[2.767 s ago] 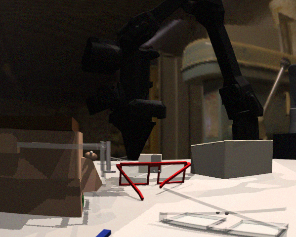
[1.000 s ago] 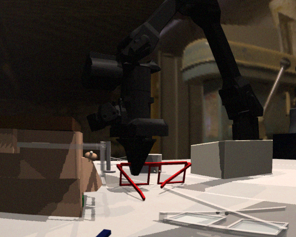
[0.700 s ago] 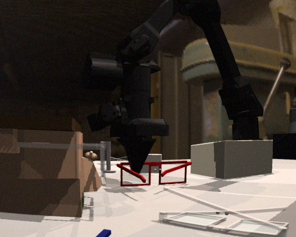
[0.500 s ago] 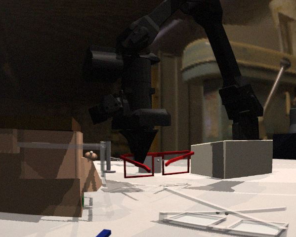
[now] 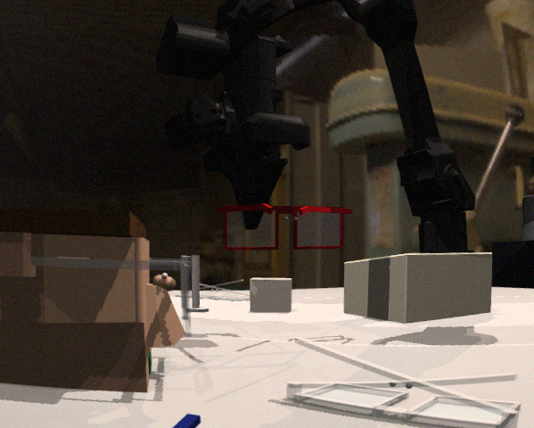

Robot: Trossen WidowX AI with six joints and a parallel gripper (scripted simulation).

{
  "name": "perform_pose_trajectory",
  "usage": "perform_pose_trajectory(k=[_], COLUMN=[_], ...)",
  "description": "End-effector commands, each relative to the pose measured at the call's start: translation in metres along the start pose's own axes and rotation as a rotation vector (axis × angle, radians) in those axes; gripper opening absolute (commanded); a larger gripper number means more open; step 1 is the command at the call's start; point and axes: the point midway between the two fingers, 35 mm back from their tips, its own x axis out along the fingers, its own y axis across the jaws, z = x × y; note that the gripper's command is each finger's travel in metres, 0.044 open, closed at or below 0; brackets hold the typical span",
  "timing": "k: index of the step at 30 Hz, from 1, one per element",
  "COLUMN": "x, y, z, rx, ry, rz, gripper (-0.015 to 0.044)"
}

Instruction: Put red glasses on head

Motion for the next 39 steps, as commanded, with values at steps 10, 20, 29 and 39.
perform_pose_trajectory(k=[10,20,29,39], x=[-0.008,-0.009,-0.009,-0.010], y=[-0.023,-0.053,-0.082,-0.115], z=[0.014,0.028,0.037,0.044], rx=[-0.212,-0.465,-0.693,-0.945], ry=[-0.013,-0.014,-0.014,-0.012], rz=[-0.001,-0.004,-0.008,-0.013], gripper=[0.0000,0.0000,0.0000,0.0000])
